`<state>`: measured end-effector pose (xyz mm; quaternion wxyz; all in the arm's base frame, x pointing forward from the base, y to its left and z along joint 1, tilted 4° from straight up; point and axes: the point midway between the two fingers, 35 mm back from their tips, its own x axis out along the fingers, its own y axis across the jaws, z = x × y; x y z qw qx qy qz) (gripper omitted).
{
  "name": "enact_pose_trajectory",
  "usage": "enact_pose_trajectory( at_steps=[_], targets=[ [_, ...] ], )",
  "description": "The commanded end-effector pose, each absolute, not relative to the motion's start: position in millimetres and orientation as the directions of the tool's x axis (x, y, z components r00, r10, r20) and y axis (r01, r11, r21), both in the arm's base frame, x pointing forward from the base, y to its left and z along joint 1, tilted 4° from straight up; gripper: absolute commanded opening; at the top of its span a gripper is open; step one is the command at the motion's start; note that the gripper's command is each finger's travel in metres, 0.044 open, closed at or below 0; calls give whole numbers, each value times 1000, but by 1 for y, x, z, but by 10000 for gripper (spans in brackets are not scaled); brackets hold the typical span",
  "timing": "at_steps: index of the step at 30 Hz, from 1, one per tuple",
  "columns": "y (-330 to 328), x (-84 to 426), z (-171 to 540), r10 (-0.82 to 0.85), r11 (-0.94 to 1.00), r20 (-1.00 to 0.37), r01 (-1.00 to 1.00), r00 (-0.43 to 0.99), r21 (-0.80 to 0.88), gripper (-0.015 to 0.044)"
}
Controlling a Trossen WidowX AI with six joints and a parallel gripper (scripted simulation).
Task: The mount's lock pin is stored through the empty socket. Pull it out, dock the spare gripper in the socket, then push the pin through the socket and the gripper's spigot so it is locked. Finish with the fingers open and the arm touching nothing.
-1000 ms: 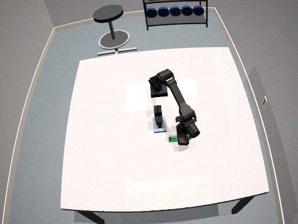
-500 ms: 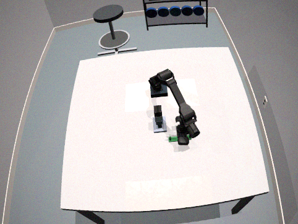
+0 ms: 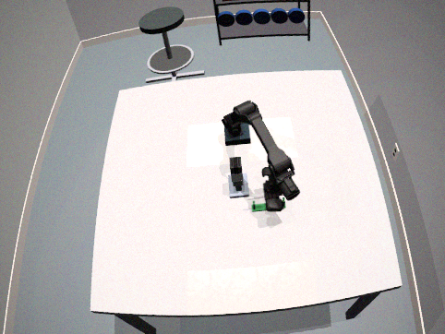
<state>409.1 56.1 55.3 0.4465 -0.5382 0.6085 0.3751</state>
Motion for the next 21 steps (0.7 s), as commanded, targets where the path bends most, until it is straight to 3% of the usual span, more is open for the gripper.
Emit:
enact_pose_trajectory(
  at_steps=[1,21],
  targets=[
    [57,409,66,-317,142,-948,-990,-22,-24,0],
    [59,404,78,-319,138,-947,-990,-19,-27,0]
  ],
)
